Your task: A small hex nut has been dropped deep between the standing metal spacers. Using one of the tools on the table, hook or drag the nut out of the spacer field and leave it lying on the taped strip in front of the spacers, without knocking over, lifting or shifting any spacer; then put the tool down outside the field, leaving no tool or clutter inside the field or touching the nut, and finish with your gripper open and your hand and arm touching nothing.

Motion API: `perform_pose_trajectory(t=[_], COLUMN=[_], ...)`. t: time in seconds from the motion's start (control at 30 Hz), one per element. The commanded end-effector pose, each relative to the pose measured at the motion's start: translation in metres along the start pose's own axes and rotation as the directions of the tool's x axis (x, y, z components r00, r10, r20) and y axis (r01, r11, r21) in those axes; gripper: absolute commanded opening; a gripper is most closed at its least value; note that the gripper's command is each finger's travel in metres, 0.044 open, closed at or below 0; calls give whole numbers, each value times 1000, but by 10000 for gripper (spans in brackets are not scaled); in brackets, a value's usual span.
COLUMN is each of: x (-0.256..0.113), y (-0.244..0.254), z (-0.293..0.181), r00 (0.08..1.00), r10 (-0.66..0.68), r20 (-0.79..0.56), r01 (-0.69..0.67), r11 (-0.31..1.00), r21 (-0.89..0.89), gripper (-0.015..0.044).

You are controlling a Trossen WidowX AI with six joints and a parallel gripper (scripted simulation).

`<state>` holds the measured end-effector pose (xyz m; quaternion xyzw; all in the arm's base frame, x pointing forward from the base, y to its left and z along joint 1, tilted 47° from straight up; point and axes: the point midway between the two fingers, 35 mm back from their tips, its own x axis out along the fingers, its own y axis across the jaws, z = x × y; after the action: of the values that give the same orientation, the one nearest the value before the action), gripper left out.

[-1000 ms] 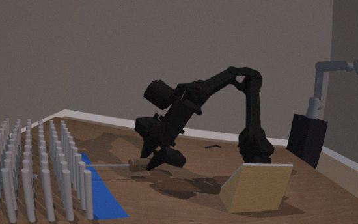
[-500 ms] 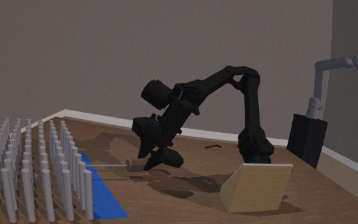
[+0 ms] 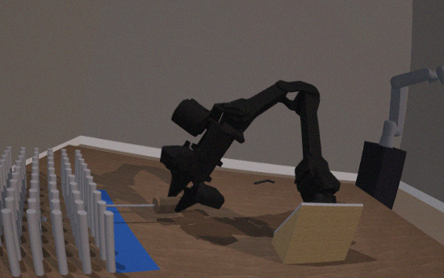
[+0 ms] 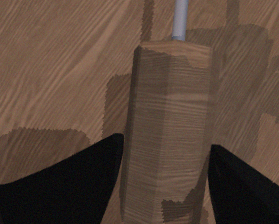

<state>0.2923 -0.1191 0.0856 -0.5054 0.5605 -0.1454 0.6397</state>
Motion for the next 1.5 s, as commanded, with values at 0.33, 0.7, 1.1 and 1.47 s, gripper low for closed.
perform_pose_trajectory(t=[0.33, 0.7, 1.1, 1.47], x=[3, 5, 7, 9], y=[-1, -2, -2, -2], z=[9, 15, 21, 27], r00=[1000, 1000, 1000, 1000], r10=[-5, -5, -5, -5], r20=[2, 3, 3, 3], r01=[5, 5, 5, 5], r11=[1000, 1000, 1000, 1000], r21=[6, 7, 7, 8], gripper=[0, 0, 0, 0])
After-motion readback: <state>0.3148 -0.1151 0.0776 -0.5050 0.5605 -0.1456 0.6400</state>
